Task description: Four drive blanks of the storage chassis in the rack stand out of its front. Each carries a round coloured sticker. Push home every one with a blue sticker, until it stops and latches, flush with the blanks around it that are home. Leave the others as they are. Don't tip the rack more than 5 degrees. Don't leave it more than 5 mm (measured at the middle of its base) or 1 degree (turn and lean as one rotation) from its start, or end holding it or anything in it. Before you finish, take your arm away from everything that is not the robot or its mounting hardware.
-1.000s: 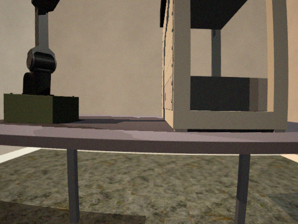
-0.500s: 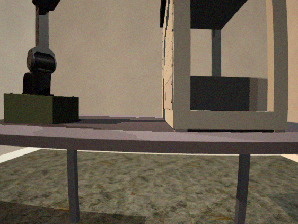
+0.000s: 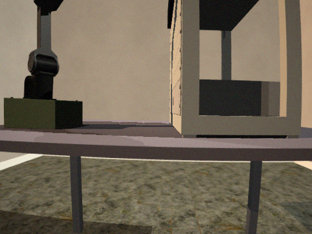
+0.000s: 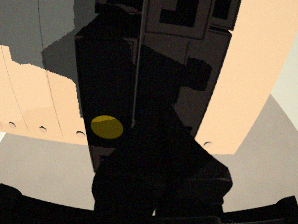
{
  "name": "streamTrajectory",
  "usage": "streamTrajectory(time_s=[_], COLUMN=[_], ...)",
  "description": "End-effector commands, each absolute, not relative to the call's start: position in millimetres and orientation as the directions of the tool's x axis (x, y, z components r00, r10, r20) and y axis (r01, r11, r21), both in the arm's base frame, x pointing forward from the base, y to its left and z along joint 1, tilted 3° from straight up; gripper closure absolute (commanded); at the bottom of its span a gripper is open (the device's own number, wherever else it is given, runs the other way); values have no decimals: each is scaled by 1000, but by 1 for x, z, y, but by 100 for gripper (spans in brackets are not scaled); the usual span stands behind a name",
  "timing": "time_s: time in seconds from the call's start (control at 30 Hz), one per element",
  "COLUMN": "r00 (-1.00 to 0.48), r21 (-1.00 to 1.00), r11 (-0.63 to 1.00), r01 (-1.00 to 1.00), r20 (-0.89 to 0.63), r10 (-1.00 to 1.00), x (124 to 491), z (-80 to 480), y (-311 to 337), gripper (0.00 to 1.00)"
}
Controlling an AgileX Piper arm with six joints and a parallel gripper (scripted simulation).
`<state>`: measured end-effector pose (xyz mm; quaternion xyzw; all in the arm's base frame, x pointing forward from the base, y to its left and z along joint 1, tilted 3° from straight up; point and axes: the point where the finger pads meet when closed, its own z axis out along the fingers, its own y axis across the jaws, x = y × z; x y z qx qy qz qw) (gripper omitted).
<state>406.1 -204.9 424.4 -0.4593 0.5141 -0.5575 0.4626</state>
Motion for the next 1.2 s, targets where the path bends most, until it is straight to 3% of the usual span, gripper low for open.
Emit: streamTrajectory(time_s=[0.0,1.17], r00=[-148,-148], r21=[-998,-998], r11=[-41,-41], r01=[45,45], r20=[34,34], r10=[-988,-988], x=[409,415], z=[424,424], y=[-205,-205], gripper=[100,100])
